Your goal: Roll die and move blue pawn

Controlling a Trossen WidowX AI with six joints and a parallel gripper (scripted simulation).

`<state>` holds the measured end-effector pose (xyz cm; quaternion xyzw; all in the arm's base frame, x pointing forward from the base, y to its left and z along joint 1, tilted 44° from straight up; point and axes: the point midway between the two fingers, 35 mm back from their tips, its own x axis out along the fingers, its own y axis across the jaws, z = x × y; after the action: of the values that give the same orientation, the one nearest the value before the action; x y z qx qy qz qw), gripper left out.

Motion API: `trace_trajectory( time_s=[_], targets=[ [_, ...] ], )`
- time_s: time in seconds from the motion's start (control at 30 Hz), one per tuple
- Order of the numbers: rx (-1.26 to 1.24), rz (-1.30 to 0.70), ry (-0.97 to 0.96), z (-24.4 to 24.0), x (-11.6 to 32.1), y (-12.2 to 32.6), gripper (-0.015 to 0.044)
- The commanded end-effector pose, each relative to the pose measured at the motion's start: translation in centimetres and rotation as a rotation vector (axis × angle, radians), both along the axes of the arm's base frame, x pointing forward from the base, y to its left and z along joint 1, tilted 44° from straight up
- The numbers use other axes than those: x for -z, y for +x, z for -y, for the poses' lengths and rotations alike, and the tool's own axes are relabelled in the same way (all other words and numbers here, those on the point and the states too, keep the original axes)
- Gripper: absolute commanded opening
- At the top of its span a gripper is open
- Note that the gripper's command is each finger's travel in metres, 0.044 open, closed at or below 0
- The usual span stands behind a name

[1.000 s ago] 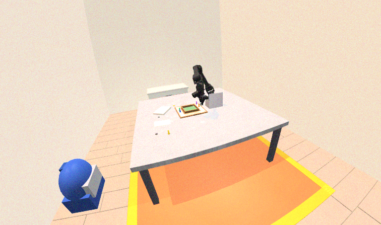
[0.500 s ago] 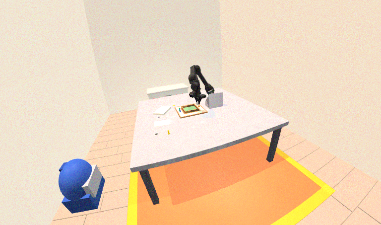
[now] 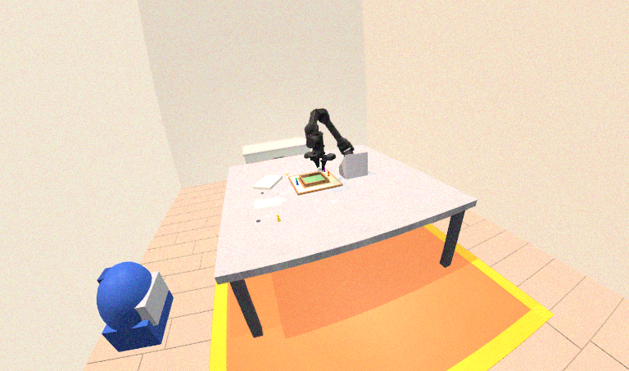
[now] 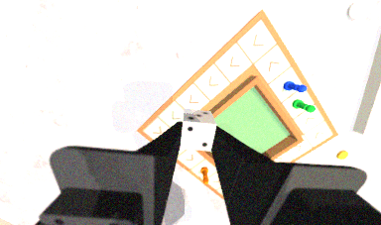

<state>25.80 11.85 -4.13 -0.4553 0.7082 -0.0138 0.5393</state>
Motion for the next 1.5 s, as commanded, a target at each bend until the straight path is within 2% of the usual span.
trace_trajectory(
  time_s=[0.0,0.97,1.17,1.47],
  targets=[
    [-0.076,-0.057,0.000,1.0,-0.7,0.5,0.0000],
    [-0.622,-0.560,-0.031,10.2,-5.5,1.6,0.0000],
    [-0.648,-0.587,-0.033,10.7,-5.7,1.5,0.0000],
    [-0.661,-0.569,0.224,11.1,-4.8,0.8,0.0000]
  ],
)
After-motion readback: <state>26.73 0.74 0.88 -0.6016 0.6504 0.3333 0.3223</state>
